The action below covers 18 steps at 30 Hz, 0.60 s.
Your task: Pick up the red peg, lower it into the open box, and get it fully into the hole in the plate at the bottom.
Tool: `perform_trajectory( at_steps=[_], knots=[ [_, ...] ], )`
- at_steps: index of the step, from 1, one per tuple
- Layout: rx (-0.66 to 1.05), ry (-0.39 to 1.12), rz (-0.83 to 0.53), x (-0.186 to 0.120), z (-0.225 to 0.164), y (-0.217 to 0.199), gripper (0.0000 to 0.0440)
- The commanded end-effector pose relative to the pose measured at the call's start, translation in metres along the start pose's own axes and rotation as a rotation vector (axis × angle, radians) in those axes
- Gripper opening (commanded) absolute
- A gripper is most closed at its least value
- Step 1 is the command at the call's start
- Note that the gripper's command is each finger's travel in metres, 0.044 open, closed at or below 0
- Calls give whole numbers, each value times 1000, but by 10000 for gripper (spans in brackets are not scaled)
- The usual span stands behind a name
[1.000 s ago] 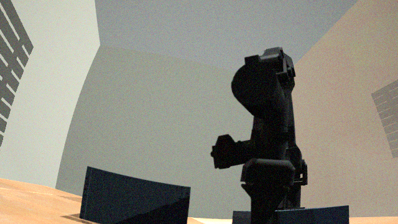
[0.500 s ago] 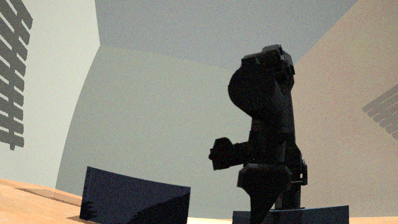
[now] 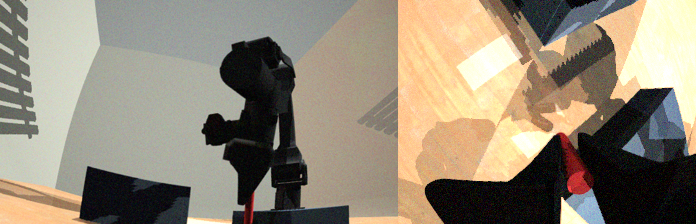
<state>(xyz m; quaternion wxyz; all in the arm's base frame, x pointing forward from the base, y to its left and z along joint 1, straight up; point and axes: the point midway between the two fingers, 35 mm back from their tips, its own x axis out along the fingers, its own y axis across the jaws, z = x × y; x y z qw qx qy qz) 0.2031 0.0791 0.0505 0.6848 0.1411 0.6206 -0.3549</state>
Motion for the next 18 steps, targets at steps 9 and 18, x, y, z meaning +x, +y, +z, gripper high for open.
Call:
perform_trajectory(
  at_steps=[9,18],
  knots=[
    [37,-71,9,-44,34,-18,0],
    [140,-105,22,-64,68,-29,0]
  ],
)
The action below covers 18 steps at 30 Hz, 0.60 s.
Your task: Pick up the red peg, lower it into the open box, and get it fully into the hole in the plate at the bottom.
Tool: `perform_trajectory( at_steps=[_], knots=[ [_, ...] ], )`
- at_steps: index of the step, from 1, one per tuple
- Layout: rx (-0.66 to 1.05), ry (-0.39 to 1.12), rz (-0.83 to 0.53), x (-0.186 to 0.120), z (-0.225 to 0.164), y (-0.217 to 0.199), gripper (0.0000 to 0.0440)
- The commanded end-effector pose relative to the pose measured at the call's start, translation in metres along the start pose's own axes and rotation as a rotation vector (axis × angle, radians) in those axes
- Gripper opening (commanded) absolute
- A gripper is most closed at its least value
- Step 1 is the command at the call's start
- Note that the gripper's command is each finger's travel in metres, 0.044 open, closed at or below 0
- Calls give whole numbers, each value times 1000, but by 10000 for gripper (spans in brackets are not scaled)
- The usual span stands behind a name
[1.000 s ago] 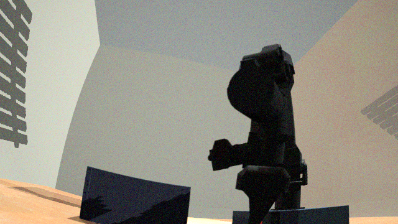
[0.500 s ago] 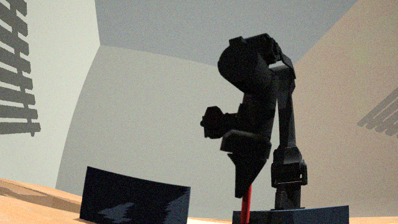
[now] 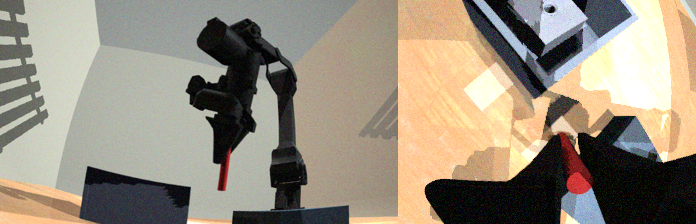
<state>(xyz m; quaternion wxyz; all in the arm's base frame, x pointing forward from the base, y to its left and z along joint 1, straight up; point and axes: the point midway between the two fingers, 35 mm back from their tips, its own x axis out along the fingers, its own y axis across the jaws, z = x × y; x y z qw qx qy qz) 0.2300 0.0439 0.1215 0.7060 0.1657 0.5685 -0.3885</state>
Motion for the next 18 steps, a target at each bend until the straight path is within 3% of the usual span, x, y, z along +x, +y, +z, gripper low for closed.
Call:
perform_trajectory(
  at_steps=[1,18],
  knots=[
    [47,-18,7,-6,18,-3,0],
    [213,-41,5,12,94,-12,0]
  ],
)
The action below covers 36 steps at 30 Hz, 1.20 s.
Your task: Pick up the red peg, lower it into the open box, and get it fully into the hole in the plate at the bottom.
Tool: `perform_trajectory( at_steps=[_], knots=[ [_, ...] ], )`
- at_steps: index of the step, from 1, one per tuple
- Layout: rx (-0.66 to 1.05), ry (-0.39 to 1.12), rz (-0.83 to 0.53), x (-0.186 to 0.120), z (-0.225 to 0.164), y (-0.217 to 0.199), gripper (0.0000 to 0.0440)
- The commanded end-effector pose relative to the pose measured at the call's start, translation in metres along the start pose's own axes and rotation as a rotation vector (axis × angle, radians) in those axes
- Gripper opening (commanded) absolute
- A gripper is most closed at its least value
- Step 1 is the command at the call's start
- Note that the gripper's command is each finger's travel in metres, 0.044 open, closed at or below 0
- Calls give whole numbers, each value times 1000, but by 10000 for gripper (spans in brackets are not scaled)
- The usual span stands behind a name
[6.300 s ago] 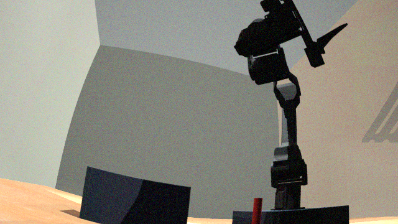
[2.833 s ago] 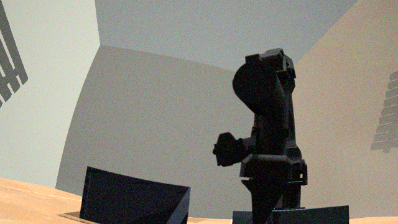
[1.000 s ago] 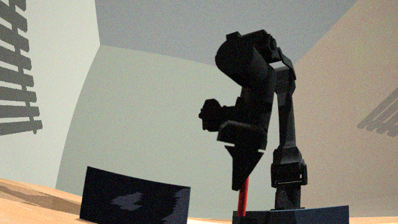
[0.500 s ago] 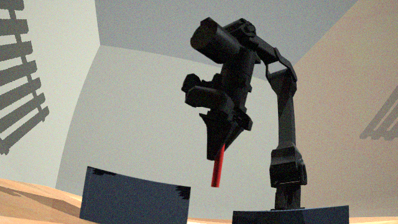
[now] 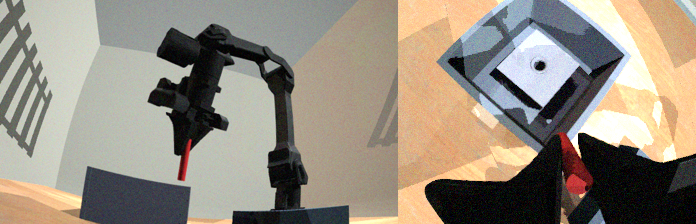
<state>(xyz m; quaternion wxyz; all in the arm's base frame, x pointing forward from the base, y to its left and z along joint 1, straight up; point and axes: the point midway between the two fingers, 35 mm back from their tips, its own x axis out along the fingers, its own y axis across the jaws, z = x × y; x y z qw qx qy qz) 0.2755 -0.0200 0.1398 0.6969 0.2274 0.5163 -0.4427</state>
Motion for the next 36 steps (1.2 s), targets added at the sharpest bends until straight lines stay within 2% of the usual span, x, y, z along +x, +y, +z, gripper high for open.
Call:
perform_trajectory(
  at_steps=[1,16,24,26,31,32,33,36],
  knots=[
    [26,-7,1,6,19,2,0],
    [52,26,7,47,79,7,0],
    [8,61,35,74,94,15,2],
    [-10,78,39,81,94,17,26],
    [-42,129,43,99,91,20,154],
    [-41,136,44,102,93,21,176],
    [-55,137,49,104,94,23,178],
    [-74,147,67,110,99,30,250]
  ],
)
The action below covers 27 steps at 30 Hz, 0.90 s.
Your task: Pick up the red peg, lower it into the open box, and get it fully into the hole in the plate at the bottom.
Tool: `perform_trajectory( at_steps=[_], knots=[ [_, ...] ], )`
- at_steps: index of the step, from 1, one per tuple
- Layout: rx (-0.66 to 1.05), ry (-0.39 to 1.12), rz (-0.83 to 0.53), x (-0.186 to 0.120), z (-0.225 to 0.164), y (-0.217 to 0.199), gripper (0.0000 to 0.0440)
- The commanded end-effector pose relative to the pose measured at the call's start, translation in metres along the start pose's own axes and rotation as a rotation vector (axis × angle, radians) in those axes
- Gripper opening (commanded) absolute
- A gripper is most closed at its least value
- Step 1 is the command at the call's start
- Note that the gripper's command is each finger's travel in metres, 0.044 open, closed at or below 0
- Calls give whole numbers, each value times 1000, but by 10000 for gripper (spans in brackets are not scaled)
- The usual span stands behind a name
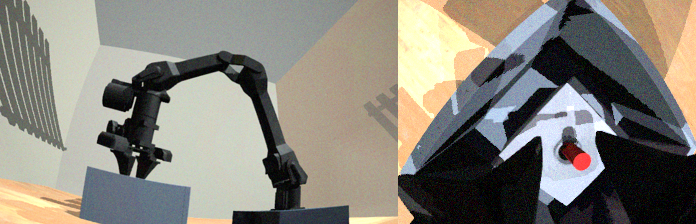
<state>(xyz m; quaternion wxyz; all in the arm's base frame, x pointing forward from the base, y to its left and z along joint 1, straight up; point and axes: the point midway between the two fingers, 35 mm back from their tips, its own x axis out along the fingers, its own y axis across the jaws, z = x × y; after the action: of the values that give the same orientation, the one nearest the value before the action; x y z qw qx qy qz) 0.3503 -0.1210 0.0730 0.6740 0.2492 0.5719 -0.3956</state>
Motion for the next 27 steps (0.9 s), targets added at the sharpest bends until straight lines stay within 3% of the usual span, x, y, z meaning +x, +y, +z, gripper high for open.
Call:
perform_trajectory(
  at_steps=[1,7,18,27],
  knots=[
    [-22,8,30,5,9,10,277],
    [-41,15,86,2,23,27,434],
    [-99,-4,242,-21,44,74,440],
    [-100,-4,244,-21,44,75,440]
  ],
)
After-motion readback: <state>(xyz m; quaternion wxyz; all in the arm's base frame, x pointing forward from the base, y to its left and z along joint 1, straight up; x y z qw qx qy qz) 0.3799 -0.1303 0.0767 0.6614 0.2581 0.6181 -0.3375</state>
